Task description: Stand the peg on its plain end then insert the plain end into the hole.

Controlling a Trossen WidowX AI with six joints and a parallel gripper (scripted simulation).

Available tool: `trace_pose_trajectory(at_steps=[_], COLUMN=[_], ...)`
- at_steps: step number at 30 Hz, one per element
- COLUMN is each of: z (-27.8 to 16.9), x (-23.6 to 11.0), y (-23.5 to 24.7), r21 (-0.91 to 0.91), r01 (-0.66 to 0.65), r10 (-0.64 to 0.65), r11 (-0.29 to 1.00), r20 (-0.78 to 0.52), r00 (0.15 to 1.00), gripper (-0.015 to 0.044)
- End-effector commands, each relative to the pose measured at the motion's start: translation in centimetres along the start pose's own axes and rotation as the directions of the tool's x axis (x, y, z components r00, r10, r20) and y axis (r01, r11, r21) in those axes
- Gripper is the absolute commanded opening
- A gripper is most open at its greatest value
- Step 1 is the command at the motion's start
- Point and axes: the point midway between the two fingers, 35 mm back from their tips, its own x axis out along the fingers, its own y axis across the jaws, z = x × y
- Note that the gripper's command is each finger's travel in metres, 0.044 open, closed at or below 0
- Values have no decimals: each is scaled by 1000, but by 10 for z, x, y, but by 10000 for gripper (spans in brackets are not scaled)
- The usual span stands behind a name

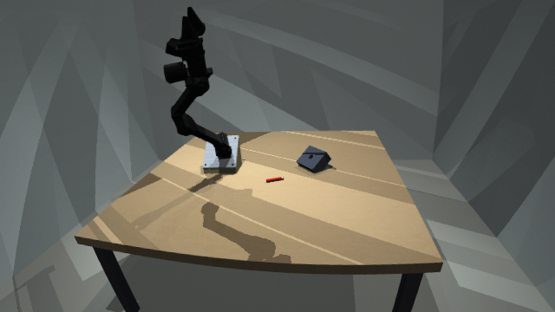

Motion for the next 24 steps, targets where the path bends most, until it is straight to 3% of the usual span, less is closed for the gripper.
trace_pose_trajectory(at_steps=[1,10,15,24], z=[-2,-90,-117,-205], x=[0,-19,-28,-70], y=[0,-3,-3,0], r21=[1,34,40,37], r01=[1,50,73,148], r10=[-1,-39,-54,-95], r11=[1000,998,997,988], r20=[-5,-277,-358,-612], r00=[1000,960,932,785], gripper=[426,440,440,440])
